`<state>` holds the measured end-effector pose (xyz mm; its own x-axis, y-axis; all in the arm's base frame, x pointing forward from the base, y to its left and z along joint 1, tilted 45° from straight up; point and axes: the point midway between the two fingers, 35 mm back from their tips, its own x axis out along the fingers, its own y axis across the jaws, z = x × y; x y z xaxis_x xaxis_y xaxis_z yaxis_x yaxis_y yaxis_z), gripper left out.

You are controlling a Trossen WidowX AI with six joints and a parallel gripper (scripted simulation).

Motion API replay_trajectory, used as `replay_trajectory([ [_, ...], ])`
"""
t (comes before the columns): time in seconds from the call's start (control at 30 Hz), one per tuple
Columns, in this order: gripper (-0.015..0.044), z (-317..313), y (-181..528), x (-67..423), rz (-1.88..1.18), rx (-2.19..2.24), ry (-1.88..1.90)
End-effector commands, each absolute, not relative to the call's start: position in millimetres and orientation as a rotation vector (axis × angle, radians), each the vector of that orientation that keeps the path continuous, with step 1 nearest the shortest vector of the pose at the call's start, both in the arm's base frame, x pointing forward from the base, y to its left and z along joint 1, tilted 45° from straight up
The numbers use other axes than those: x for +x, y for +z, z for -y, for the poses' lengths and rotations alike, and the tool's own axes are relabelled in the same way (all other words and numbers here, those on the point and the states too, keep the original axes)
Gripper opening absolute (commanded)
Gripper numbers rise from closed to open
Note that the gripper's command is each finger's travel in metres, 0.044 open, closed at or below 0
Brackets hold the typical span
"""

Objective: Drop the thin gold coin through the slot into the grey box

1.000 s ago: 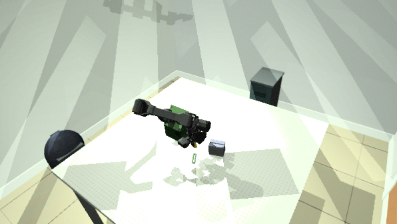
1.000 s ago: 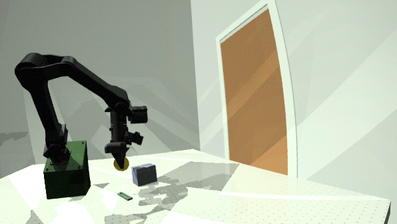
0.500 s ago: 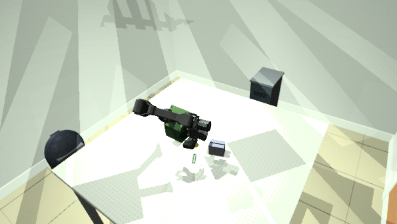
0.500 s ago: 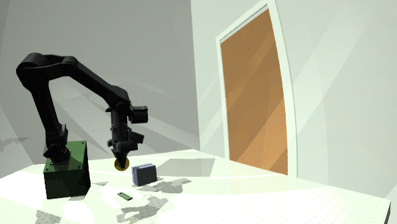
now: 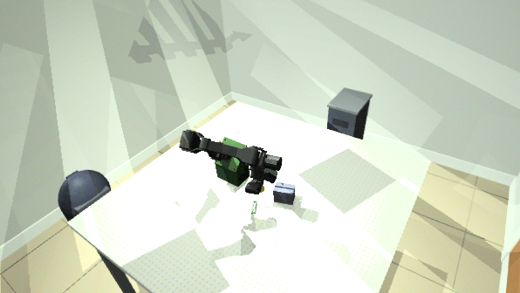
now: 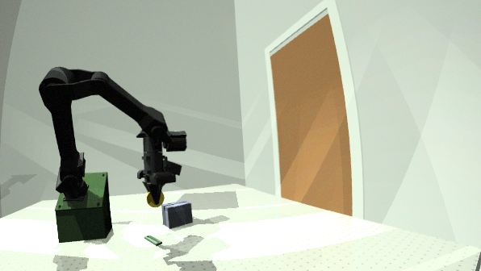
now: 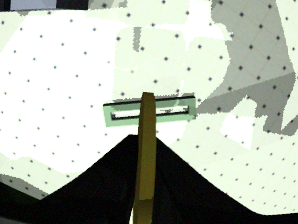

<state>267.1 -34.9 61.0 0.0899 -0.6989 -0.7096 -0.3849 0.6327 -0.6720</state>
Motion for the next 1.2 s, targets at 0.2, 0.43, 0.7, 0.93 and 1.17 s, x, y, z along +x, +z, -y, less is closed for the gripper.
replay_trajectory([
  [0.2, 0.0000, 19, 50, 284, -1.527, -0.935, -0.291],
  [0.43, 0.0000, 9, 41, 294, -1.527, -0.934, -0.291],
  [0.7, 0.0000, -4, 30, 304, -1.527, -0.933, -0.290],
  [0.93, 0.0000, -16, 20, 313, -1.526, -0.933, -0.291],
  [1.17, 0.0000, -27, 8, 320, -1.526, -0.933, -0.292],
])
